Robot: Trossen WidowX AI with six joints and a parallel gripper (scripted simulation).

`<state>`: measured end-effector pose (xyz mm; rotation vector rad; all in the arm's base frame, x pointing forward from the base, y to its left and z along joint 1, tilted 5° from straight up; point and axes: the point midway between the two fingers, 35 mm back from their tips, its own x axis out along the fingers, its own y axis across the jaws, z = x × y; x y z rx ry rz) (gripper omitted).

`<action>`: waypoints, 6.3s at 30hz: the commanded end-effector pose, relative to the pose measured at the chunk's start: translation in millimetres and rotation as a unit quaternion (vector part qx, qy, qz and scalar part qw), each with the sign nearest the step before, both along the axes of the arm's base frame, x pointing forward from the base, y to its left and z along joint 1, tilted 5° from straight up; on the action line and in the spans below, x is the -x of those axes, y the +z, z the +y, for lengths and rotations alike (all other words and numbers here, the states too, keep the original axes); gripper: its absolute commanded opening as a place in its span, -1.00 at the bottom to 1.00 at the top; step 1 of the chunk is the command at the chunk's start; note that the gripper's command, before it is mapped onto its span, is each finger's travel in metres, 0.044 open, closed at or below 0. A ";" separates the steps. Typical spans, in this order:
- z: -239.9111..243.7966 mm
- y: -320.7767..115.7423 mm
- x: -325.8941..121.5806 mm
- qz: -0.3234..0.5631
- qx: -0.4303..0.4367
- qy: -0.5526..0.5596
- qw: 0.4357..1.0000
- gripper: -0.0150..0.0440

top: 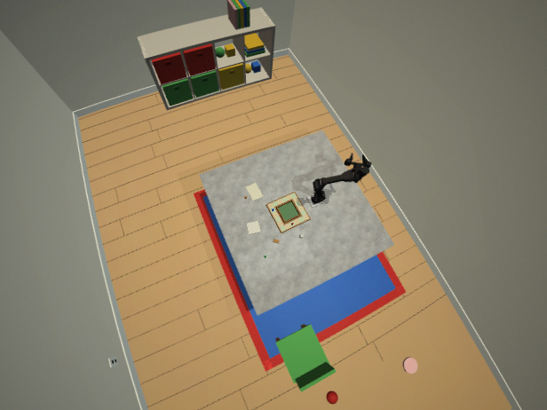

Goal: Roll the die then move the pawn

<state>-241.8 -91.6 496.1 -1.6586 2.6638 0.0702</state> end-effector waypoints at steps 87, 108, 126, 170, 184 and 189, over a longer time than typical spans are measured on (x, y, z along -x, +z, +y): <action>350.1 -410.5 -487.1 -0.627 -0.293 -0.509 0.513 0.44; 352.7 -435.2 -487.4 -0.627 -0.293 -0.509 0.513 0.08; 352.2 -406.6 -491.2 -0.627 -0.293 -0.509 0.513 -0.49; 223.2 -341.8 -526.8 -0.608 -0.350 -0.449 0.553 -0.49; 147.4 -363.6 -524.8 -0.589 -0.389 -0.407 0.580 -0.49; 122.2 -371.8 -518.9 -0.581 -0.402 -0.393 0.589 -0.49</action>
